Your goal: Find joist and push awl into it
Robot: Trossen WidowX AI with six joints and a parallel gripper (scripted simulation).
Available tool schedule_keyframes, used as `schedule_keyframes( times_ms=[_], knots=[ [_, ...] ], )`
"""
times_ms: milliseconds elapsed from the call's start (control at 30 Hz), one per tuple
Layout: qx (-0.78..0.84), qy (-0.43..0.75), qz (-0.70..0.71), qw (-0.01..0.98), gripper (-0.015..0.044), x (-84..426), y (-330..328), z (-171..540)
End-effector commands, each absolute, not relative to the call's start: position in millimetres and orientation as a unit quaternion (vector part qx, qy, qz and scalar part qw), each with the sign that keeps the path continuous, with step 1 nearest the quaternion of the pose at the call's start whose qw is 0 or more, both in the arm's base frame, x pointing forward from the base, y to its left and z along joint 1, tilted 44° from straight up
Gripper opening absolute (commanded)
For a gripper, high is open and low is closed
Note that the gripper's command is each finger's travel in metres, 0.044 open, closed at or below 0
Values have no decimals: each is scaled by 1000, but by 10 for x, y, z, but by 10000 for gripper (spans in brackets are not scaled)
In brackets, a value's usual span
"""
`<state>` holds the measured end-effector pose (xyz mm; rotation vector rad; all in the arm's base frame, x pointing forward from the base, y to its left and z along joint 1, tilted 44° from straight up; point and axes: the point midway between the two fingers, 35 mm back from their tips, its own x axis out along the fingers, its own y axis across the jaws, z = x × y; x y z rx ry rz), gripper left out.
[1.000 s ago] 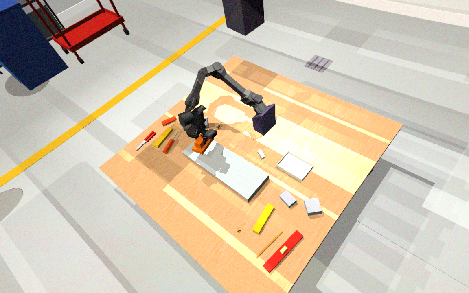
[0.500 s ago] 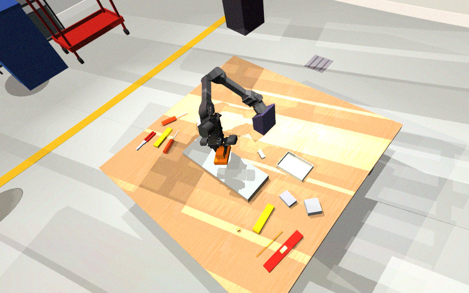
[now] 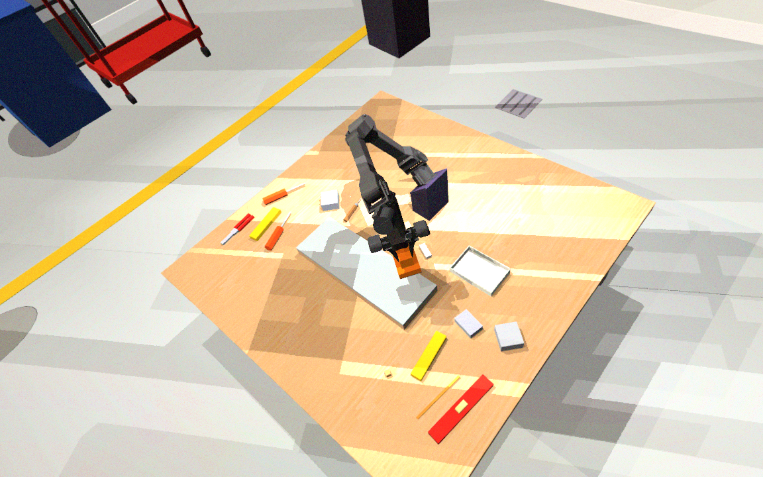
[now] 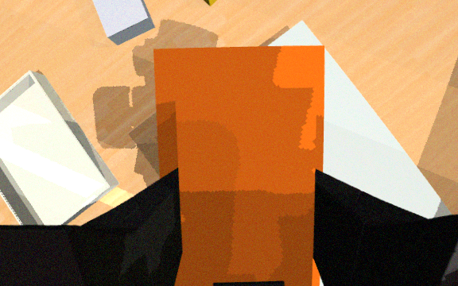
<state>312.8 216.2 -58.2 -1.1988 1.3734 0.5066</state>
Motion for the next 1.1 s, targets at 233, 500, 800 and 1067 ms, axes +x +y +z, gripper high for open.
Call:
schedule_keyframes(
  times_ms=[233, 500, 800, 1067],
  knots=[
    [-558, 585, 299, 507, 0, 2451, 2584, -1167],
    [-591, 581, 347, 439, 0, 1870, 2725, -1591],
    [-625, 575, 388, 359, 0, 1209, 2699, -2026],
    [-631, 573, 393, 345, 0, 1114, 2637, -2147]
  ],
)
